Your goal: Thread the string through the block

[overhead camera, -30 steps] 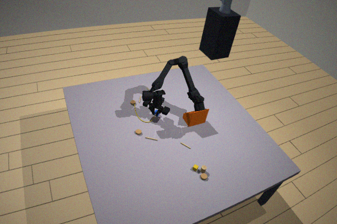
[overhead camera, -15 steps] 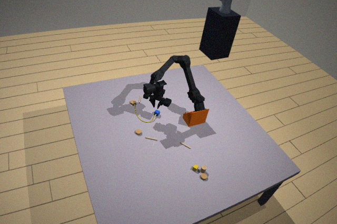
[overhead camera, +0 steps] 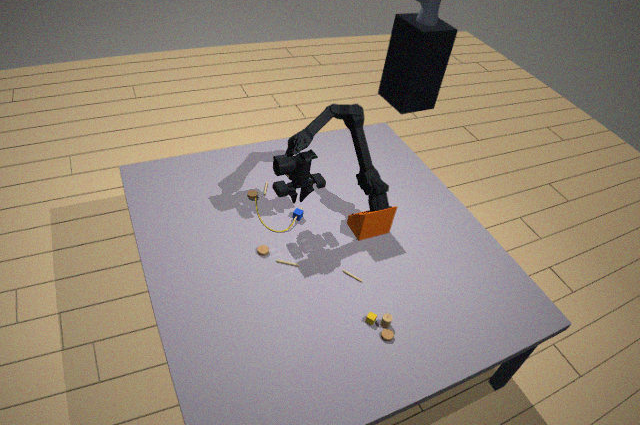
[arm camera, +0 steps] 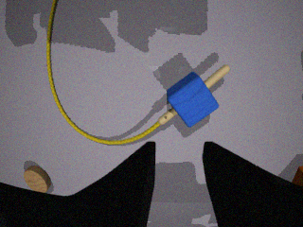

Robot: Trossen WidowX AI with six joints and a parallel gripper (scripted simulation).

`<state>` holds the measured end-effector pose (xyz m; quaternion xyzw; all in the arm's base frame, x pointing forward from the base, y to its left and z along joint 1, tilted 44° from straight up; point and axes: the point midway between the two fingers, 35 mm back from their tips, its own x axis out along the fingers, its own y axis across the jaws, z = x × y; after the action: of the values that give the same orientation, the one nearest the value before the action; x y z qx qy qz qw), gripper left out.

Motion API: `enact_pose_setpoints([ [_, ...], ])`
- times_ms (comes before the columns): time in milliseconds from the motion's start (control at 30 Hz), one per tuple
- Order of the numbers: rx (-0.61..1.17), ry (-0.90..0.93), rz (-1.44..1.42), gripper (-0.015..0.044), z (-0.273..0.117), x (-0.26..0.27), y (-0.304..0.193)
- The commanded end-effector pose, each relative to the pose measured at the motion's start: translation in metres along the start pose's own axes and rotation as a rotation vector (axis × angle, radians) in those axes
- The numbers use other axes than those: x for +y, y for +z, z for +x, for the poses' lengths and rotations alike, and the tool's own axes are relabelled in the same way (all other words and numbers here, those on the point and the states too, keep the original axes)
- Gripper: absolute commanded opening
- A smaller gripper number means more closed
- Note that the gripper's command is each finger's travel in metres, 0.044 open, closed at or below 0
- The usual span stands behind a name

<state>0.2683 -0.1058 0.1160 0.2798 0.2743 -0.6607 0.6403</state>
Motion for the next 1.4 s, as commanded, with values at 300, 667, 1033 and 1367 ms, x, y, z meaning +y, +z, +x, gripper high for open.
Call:
enact_pose_setpoints([
  [300, 0.003, -0.015, -1.344, 0.0122, 0.001, -0.023, 0.016],
  [667, 0.01, -0.019, -1.986, 0.0122, 0.001, -0.033, 0.022],
  [1033, 0.015, -0.02, -2.273, 0.0122, 0.001, -0.036, 0.025],
  [1367, 0.015, -0.02, -2.273, 0.0122, 0.001, -0.036, 0.025],
])
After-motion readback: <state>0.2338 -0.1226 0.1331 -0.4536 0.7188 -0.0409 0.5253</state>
